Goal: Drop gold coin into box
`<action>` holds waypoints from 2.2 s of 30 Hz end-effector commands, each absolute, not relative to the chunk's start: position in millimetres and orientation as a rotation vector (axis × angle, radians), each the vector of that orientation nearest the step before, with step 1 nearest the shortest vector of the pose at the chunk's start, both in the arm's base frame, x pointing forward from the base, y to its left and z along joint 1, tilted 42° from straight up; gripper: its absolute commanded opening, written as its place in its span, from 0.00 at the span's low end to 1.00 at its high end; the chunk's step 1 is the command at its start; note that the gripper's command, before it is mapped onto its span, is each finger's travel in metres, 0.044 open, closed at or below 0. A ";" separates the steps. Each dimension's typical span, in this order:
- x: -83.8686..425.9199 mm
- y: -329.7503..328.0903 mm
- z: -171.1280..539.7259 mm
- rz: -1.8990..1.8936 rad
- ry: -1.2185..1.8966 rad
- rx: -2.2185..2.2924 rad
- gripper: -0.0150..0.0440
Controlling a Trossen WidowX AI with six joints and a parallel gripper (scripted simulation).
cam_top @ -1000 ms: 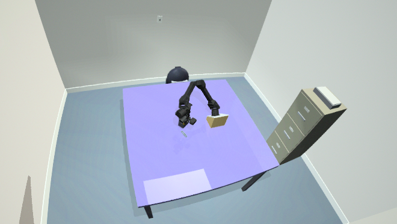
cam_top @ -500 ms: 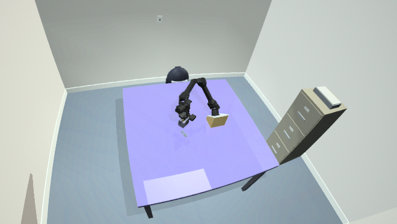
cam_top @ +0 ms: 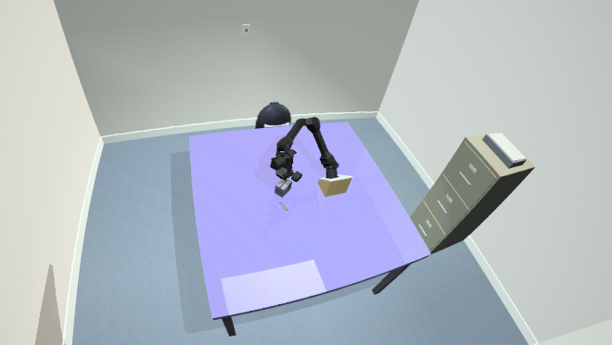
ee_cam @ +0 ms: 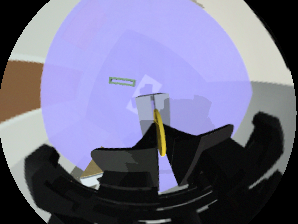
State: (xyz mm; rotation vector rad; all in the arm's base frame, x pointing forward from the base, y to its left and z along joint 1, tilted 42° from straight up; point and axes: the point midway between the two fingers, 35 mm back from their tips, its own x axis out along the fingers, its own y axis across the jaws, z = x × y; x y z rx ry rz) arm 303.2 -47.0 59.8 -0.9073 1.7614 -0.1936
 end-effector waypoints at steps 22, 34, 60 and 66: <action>298.3 -47.5 64.8 -0.192 1.762 -0.909 0.25; 299.6 -48.8 63.3 -0.192 1.766 -0.907 0.25; 297.1 -57.0 56.3 -0.186 1.767 -0.913 0.25; 297.7 -59.3 54.0 -0.188 1.767 -0.912 0.25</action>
